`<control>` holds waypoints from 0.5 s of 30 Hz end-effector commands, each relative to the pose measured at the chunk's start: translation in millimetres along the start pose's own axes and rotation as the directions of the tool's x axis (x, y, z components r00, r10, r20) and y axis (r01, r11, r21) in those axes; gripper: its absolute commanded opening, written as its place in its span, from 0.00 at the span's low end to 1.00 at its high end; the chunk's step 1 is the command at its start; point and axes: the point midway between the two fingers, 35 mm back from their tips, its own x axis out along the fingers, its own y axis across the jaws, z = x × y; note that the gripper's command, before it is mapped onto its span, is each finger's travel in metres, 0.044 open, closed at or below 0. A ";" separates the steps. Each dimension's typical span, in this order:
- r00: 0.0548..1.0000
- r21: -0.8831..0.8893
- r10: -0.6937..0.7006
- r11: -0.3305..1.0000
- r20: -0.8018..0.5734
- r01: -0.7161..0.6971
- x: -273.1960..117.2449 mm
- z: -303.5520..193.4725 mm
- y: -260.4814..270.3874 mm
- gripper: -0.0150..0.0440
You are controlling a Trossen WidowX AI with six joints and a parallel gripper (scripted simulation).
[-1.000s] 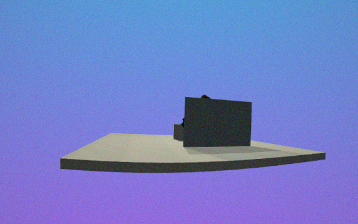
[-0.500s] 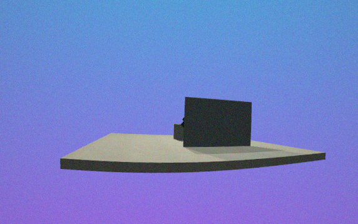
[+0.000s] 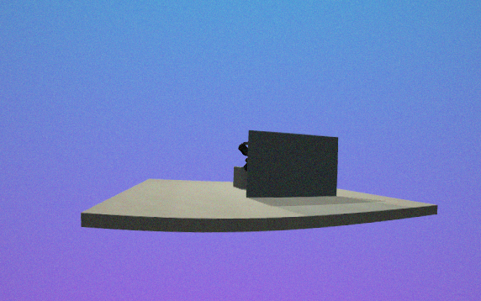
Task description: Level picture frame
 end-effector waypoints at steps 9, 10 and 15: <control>1.000 0.003 0.016 1.000 -0.001 -0.016 -22.3 4.3 7.1 0.69; 1.000 0.003 0.016 1.000 -0.001 -0.016 -22.3 4.3 7.1 0.69; 1.000 0.003 0.016 1.000 -0.001 -0.016 -22.3 4.3 7.1 0.69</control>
